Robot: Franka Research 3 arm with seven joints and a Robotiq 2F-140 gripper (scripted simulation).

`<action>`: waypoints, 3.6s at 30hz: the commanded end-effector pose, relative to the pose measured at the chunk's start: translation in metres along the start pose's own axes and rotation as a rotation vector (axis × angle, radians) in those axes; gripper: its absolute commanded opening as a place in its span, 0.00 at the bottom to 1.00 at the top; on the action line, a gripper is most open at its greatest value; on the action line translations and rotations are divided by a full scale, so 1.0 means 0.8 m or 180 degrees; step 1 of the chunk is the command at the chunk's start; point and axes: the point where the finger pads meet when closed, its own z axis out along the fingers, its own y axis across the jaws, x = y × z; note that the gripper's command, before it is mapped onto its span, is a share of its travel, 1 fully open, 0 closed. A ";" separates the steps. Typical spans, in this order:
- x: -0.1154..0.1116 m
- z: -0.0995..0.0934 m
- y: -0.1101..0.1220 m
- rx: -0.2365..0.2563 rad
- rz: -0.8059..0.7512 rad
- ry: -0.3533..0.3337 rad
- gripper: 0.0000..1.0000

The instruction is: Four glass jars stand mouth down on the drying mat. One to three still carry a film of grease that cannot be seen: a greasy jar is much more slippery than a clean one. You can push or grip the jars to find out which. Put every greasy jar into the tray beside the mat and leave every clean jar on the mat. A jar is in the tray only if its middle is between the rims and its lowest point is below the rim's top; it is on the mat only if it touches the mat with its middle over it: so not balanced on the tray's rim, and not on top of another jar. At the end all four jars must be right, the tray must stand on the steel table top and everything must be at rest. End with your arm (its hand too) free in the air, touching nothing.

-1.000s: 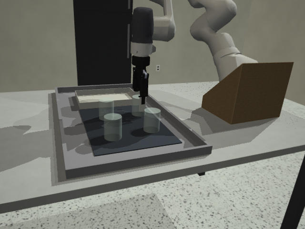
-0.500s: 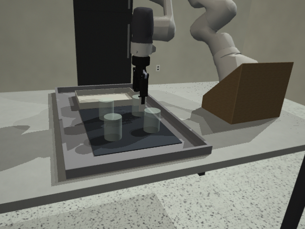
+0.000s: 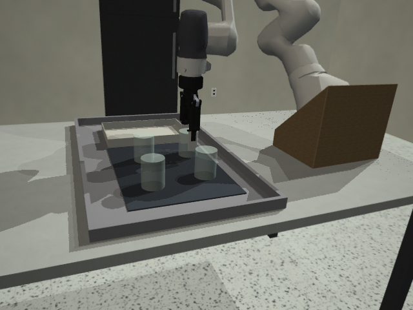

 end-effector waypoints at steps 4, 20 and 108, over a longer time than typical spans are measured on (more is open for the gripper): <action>-0.002 0.000 0.000 -0.0003 0.0013 -0.0009 0.42; -0.002 0.000 0.000 -0.0003 0.0013 -0.0009 0.39; -0.002 -0.105 0.000 -0.0003 0.0013 -0.0009 0.00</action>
